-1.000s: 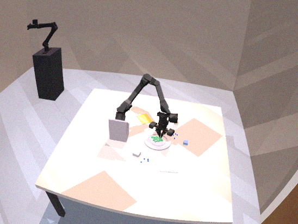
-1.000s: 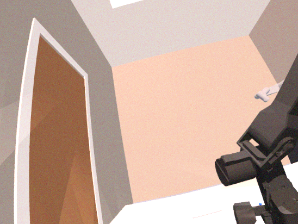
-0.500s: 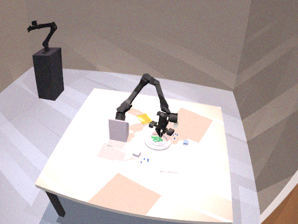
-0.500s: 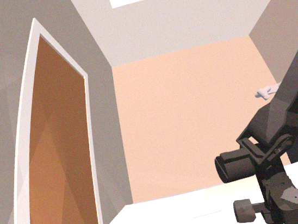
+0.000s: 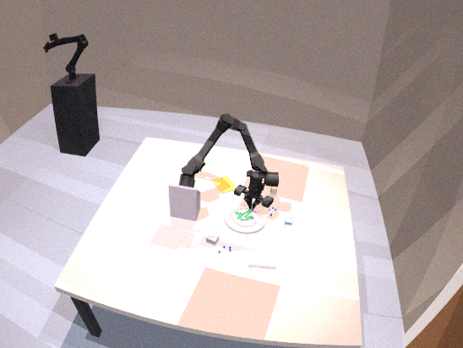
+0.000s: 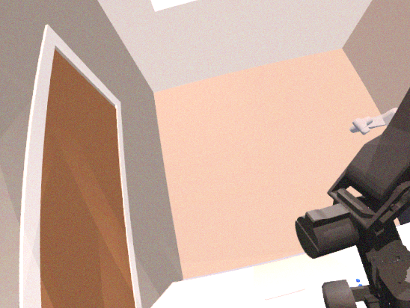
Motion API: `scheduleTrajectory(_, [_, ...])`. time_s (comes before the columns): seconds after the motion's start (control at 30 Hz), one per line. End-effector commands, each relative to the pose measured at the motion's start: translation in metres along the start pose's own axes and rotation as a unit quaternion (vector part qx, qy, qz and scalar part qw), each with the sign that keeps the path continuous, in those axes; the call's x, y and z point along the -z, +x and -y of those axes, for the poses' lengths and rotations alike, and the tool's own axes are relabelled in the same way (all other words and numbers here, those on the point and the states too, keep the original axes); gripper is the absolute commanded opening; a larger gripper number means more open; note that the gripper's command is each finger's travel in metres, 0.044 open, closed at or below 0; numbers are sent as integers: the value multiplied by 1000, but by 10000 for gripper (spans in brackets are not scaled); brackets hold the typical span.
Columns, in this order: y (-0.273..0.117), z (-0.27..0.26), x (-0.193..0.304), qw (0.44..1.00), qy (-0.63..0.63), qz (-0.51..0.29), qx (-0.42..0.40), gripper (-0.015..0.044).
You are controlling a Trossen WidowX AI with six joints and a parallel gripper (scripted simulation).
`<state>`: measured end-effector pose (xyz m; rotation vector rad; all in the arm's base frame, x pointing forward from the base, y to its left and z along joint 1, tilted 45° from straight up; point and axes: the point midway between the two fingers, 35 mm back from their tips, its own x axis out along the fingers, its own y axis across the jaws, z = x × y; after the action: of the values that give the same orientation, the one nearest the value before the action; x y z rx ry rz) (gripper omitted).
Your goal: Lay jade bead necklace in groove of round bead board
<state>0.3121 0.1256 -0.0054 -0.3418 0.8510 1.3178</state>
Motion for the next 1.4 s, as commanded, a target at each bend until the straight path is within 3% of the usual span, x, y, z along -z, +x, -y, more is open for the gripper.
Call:
scheduleTrajectory(0.0, [0,1,-2,1000,1,0,2,0])
scheduleTrajectory(0.17, [6,1,-2,1000,1,0,2,0])
scheduleTrajectory(0.73, [1,1,-2,1000,3,0,1,440])
scheduleTrajectory(1.37, [-1,1,-2,1000,1,0,2,440])
